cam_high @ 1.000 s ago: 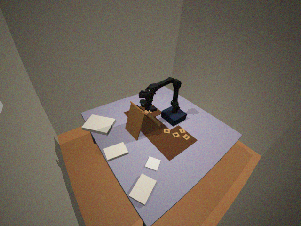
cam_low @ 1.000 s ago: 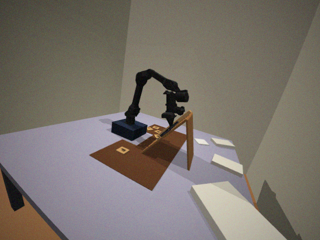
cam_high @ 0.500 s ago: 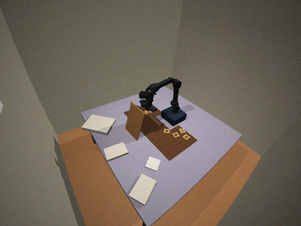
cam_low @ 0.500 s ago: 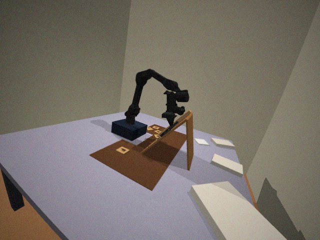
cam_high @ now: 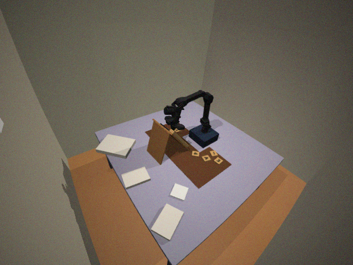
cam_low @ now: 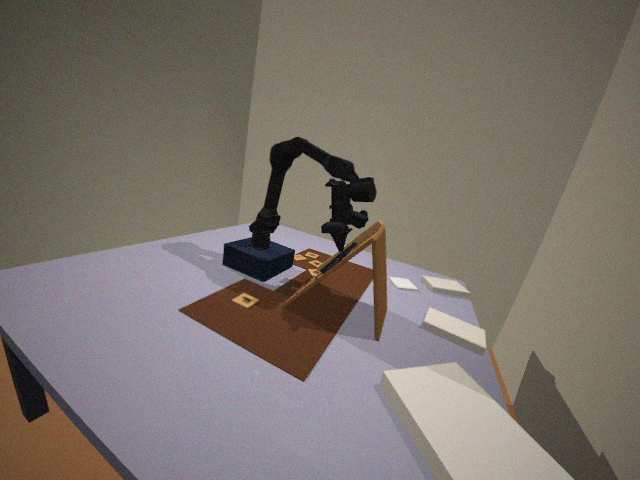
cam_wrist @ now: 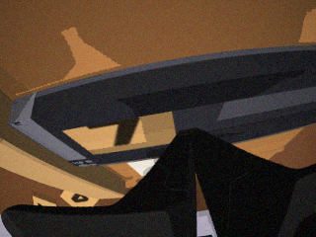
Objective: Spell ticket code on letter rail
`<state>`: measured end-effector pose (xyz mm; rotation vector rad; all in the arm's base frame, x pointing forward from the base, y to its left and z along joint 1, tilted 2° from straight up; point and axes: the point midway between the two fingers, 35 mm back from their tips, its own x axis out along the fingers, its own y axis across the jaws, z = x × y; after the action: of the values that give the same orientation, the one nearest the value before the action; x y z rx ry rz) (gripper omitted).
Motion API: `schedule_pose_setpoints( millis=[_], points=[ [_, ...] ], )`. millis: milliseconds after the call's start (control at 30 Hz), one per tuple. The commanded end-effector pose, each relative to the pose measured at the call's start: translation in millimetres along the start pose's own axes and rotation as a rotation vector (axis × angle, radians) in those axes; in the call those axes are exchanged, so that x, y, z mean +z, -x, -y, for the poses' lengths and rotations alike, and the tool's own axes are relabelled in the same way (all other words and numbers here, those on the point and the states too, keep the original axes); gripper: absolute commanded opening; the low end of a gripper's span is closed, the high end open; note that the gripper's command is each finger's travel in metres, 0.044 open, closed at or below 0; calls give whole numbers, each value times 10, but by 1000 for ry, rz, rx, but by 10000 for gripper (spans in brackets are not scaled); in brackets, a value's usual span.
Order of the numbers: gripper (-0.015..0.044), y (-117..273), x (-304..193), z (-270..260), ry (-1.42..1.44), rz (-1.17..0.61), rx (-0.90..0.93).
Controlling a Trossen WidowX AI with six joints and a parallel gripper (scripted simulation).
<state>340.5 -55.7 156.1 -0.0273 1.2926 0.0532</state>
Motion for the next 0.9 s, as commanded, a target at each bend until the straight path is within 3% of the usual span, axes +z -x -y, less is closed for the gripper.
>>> schedule_pose_setpoints(
  millis=[0, 500, 600, 867],
  points=[
    [0, 43, -31, -5, 3, 3, 3],
    [0, 162, -133, -8, 3, 2, 3],
    [79, 226, -139, 22, 92, 21, 11],
    [289, 794, -321, 125, 751, 197, 11]
  ],
)
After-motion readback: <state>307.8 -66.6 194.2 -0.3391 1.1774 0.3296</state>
